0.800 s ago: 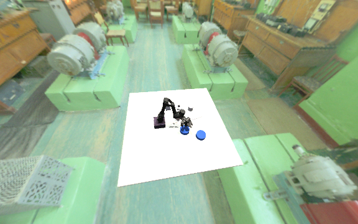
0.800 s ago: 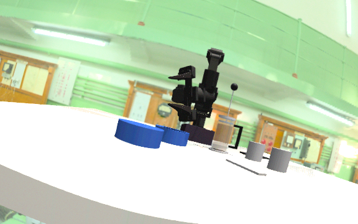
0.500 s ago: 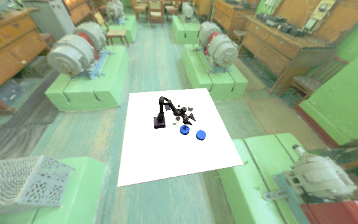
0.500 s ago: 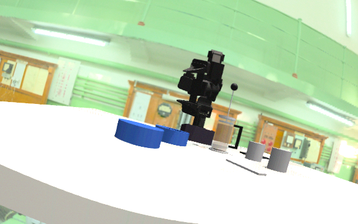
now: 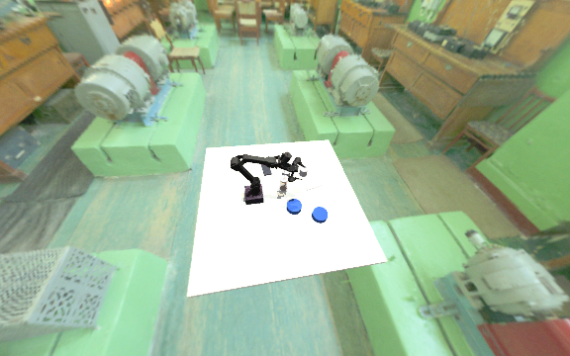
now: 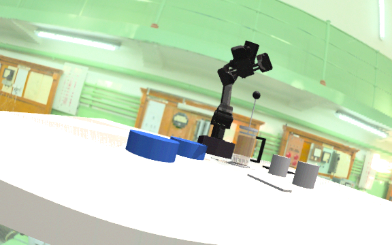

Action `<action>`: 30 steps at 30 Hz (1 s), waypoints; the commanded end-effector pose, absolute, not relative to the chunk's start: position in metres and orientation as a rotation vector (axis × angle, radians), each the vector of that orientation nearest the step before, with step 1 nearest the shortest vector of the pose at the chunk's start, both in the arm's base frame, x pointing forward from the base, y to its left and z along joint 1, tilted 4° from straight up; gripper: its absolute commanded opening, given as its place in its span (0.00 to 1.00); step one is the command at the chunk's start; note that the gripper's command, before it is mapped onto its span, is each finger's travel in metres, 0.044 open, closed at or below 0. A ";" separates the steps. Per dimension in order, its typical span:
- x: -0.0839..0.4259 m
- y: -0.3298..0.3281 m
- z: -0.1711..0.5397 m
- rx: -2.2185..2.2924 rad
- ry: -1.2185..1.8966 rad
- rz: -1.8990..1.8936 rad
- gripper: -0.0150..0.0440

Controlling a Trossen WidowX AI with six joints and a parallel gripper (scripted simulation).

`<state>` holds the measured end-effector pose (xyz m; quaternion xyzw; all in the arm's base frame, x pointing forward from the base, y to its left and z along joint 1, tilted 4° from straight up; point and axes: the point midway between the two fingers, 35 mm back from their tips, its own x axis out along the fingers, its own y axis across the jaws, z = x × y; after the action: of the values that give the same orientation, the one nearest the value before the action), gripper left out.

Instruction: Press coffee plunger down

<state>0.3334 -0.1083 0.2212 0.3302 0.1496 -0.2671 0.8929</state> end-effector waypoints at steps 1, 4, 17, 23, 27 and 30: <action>0.291 -0.063 0.258 0.411 0.457 -0.324 1.00; 0.261 -0.040 0.270 0.263 0.519 -0.195 1.00; 0.200 -0.004 0.254 0.024 0.583 0.029 1.00; 0.199 -0.003 0.222 0.025 0.582 0.028 1.00; 0.203 -0.003 0.221 0.025 0.582 0.028 1.00; 0.207 -0.003 0.219 0.025 0.582 0.027 1.00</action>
<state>0.2038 -0.0031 0.2215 0.0125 0.2851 0.0148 0.9583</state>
